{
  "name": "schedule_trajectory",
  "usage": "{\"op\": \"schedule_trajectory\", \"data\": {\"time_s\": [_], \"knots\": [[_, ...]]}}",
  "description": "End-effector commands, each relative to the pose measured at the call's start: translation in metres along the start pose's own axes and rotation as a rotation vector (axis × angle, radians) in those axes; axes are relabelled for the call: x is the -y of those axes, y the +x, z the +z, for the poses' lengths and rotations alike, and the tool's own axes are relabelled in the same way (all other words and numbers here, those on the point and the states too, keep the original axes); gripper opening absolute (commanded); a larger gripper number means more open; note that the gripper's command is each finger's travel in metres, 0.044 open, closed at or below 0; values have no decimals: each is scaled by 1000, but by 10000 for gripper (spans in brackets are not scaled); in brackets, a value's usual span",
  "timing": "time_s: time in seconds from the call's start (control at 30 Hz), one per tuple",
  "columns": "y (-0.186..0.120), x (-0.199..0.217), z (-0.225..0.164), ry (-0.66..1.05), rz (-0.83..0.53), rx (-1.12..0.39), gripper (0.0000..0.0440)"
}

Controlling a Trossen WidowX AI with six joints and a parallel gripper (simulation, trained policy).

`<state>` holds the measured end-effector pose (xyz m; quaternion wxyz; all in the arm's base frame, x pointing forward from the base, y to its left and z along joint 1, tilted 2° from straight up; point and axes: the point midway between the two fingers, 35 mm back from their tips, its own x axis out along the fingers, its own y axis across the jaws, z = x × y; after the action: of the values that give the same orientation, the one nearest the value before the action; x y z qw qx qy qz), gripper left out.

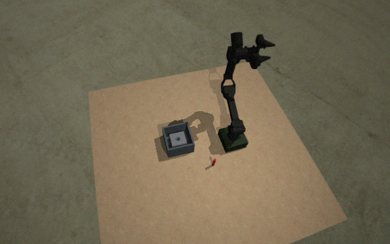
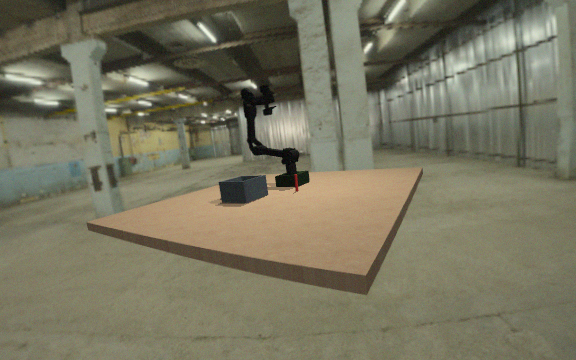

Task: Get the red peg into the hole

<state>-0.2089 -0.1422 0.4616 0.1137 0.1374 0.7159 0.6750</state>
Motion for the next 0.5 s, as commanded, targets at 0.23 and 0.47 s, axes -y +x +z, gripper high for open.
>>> {"op": "schedule_trajectory", "data": {"time_s": [0.23, 0.47], "knots": [[11, -26, 94, 56, 120, 250, 440], [1, -30, 179, 146, 176, 475, 440]]}}
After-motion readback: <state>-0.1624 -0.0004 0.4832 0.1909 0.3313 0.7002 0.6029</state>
